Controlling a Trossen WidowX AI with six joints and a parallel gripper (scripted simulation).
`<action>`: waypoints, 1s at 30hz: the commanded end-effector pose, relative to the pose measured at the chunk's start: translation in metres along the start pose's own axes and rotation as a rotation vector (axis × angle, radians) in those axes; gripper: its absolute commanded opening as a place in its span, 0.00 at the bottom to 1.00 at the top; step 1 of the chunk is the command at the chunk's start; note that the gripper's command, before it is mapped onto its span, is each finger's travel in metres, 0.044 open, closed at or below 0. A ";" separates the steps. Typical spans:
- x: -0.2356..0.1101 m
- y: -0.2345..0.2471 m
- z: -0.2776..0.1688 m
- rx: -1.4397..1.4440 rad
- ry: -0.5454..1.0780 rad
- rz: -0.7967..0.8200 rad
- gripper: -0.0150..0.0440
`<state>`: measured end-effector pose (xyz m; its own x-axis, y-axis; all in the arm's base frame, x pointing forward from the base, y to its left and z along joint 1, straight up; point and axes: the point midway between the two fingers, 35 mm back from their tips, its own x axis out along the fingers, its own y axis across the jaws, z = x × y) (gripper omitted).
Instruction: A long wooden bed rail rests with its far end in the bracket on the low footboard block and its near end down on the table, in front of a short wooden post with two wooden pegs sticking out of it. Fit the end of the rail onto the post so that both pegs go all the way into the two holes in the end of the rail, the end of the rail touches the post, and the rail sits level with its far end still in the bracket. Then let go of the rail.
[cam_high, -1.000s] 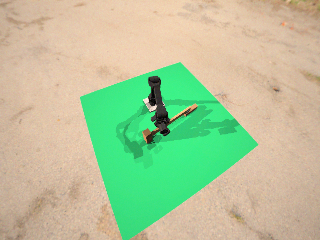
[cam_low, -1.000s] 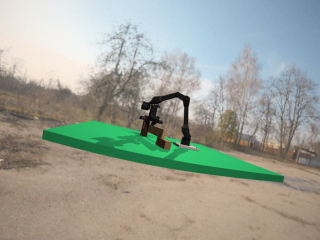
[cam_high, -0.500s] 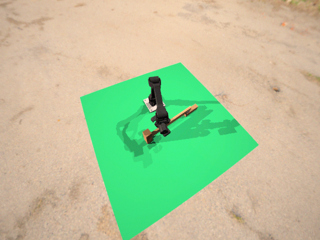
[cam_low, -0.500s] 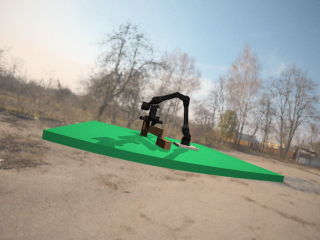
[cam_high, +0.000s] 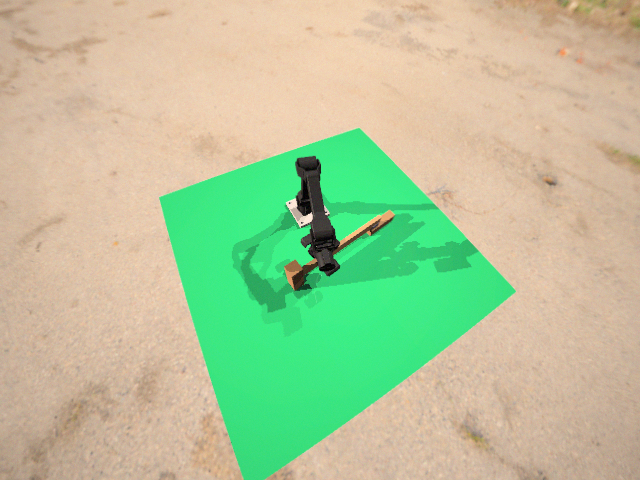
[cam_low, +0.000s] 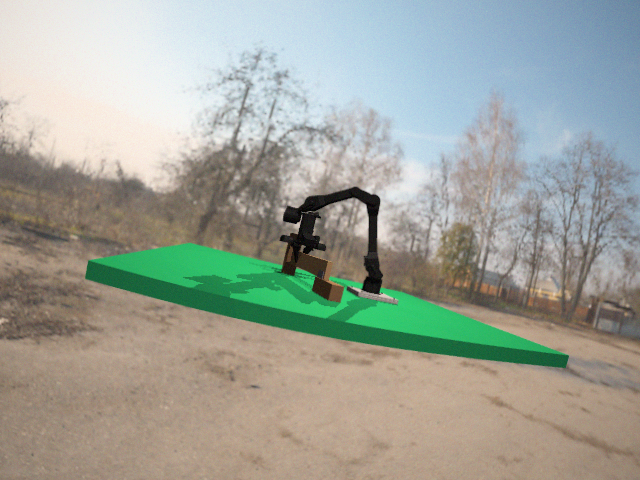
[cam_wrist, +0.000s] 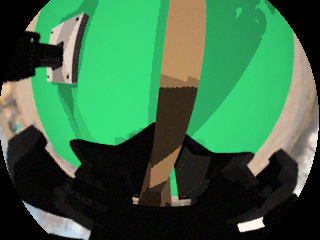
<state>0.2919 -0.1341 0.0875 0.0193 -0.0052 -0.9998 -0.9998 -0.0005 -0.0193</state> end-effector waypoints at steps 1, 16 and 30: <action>-0.003 -0.002 -0.004 -0.001 0.008 -0.008 0.25; -0.004 -0.002 0.000 -0.001 0.008 -0.008 0.25; -0.006 -0.003 0.003 -0.001 0.007 -0.008 0.25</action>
<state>0.2930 -0.1314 0.0907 0.0188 -0.0107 -0.9998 -0.9998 -0.0028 -0.0188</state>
